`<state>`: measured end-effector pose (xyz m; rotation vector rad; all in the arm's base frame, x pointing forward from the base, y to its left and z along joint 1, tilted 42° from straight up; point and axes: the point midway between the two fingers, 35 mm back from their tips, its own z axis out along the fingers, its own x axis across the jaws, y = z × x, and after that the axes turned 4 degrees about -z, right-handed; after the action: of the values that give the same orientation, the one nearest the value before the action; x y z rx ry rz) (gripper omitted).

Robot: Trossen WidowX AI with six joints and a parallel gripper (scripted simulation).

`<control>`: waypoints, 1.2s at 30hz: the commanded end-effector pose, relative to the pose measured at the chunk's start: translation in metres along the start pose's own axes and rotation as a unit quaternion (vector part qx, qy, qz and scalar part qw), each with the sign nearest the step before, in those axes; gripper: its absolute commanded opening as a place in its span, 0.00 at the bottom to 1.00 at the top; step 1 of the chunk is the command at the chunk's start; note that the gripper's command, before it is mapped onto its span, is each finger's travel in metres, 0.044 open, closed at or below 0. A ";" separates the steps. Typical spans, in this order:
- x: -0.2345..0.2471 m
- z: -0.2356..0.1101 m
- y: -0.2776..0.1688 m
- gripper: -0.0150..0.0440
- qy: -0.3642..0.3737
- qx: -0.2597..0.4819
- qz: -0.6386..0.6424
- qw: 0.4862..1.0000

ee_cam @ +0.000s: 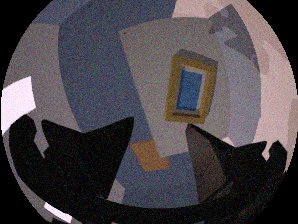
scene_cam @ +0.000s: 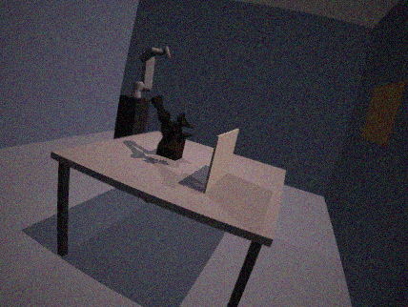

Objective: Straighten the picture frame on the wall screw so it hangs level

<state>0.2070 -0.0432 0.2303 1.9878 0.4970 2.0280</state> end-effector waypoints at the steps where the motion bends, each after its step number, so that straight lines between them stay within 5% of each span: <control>1: 0.000 0.000 -0.001 0.69 0.001 0.001 0.002 1.000; 10: -0.001 0.003 0.002 0.69 0.000 0.000 0.000 1.000; 23: -0.038 0.063 0.012 0.69 0.002 0.001 0.002 1.000; 36: -0.039 0.063 0.012 0.69 0.002 0.001 0.002 1.000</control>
<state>0.2715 -0.0652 0.2027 1.9795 0.5061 2.0394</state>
